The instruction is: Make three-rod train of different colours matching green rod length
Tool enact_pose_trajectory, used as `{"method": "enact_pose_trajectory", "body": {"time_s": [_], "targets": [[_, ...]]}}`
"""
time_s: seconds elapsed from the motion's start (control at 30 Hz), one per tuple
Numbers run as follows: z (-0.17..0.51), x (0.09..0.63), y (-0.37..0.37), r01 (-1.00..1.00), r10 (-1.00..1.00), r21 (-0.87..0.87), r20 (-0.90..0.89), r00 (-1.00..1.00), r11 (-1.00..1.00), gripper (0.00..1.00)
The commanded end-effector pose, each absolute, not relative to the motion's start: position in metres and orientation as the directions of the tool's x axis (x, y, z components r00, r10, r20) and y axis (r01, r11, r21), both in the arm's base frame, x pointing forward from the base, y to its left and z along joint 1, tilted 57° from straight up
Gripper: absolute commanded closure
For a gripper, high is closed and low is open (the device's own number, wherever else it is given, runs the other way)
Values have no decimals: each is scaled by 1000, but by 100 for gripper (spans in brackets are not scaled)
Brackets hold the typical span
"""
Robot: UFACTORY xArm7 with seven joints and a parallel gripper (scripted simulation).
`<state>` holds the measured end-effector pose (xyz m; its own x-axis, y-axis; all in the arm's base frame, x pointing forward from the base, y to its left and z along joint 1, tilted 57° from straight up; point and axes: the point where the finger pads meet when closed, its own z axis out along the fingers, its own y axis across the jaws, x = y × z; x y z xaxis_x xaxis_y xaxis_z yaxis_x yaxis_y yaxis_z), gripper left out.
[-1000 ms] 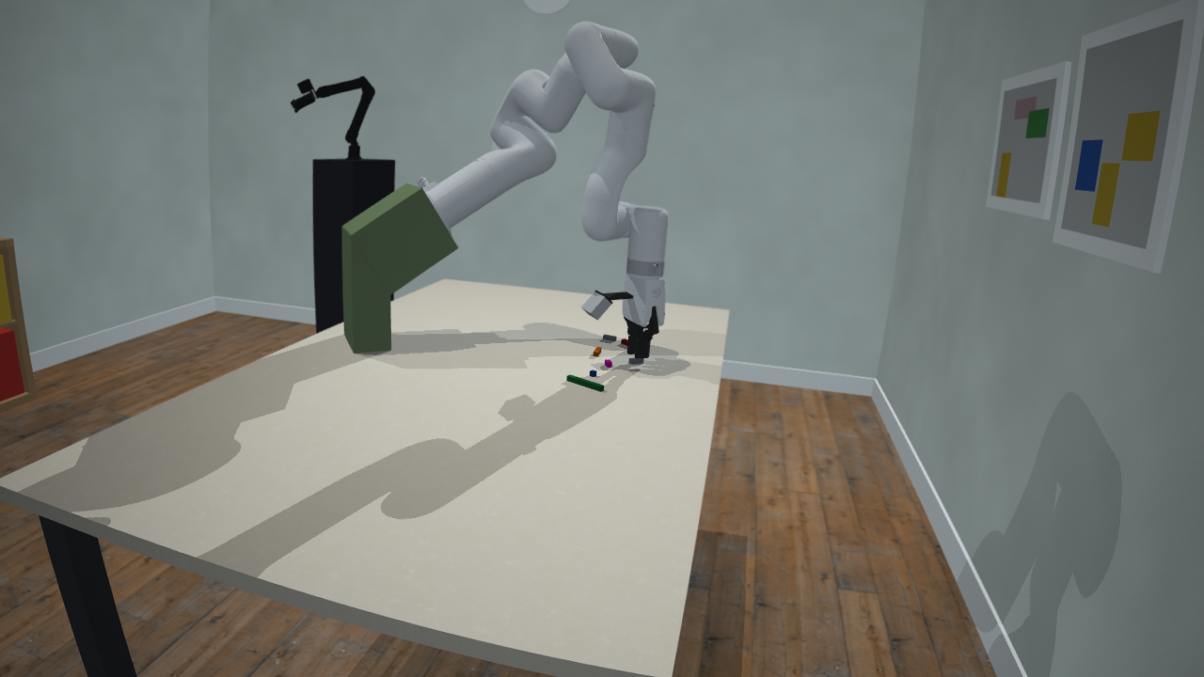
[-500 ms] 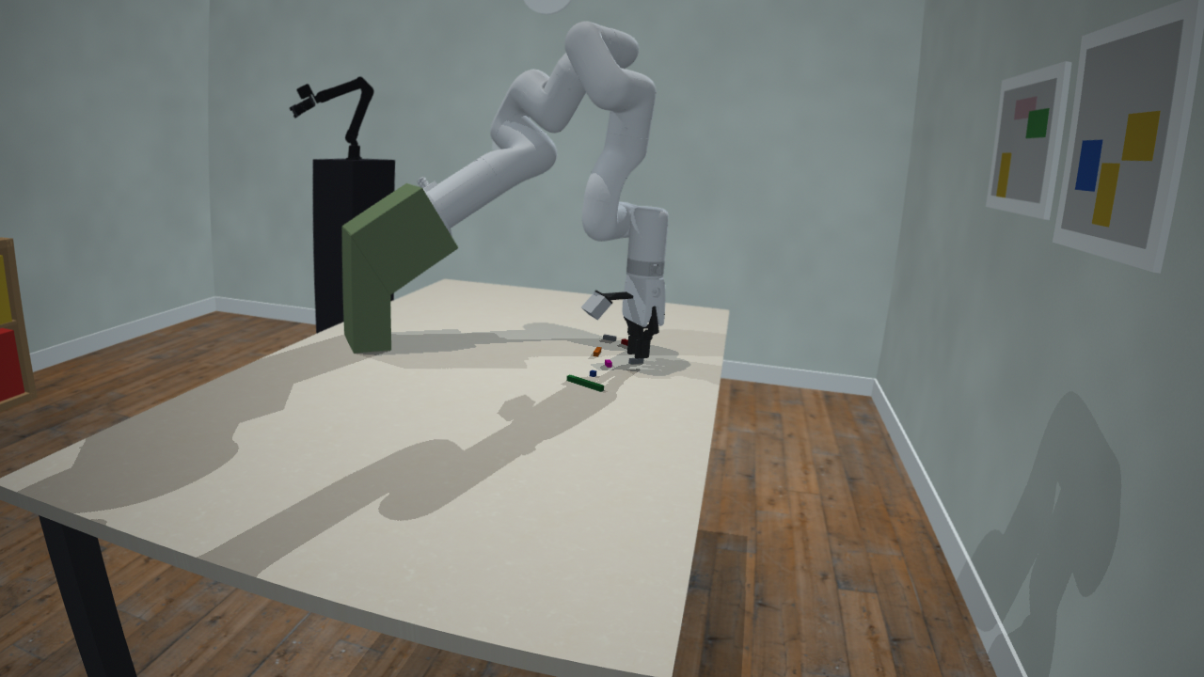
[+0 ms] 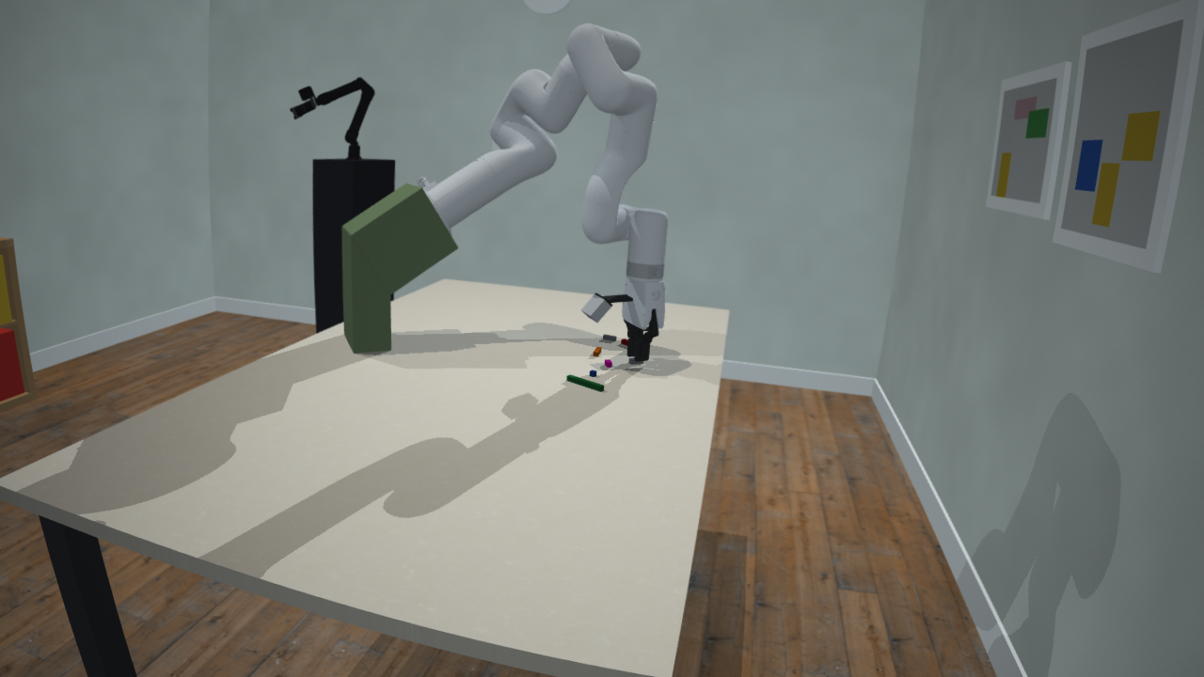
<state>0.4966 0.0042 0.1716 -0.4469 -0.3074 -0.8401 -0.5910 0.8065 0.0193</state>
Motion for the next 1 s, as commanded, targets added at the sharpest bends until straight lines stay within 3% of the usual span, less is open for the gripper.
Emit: {"method": "enact_pose_trajectory", "body": {"time_s": [0.0, 0.97], "targets": [[170, 499, 5, -589, -307, 19, -840, -447, 808, 76], [167, 503, 7, -589, -307, 19, -840, -447, 808, 76]]}}
